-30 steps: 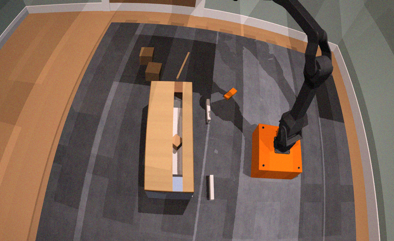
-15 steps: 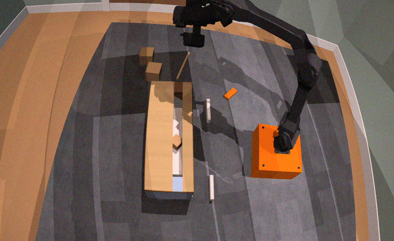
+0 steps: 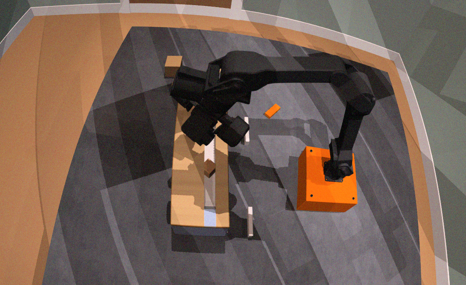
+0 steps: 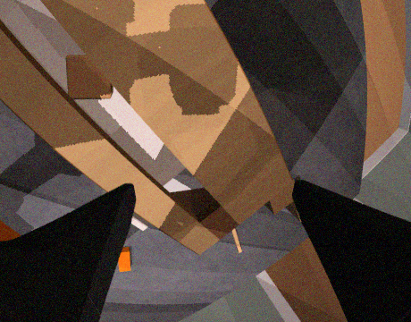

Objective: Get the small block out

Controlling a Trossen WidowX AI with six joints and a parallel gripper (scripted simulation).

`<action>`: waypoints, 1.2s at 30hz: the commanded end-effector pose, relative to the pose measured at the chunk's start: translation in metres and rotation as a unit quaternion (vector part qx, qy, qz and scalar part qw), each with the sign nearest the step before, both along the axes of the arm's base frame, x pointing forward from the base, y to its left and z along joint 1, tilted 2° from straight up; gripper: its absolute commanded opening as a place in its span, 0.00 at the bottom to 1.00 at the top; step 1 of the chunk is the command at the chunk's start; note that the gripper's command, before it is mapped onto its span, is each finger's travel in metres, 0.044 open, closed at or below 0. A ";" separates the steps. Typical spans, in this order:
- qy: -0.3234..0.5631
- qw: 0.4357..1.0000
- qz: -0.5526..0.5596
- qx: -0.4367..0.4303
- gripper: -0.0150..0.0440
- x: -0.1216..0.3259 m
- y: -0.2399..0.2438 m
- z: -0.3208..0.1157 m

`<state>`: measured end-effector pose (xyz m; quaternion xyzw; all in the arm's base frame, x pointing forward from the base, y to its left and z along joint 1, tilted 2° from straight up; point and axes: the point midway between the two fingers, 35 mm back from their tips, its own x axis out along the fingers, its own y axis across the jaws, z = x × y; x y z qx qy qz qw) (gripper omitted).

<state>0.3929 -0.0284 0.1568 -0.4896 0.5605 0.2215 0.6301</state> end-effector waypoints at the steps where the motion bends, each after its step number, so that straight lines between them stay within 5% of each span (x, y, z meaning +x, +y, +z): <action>1: 0.083 0.991 0.102 -0.031 0.93 -0.026 0.052 -0.023; 7: 0.191 0.945 0.250 -0.091 0.93 -0.075 0.116 -0.046; 36: 0.194 0.943 0.255 -0.093 0.93 -0.073 0.112 -0.082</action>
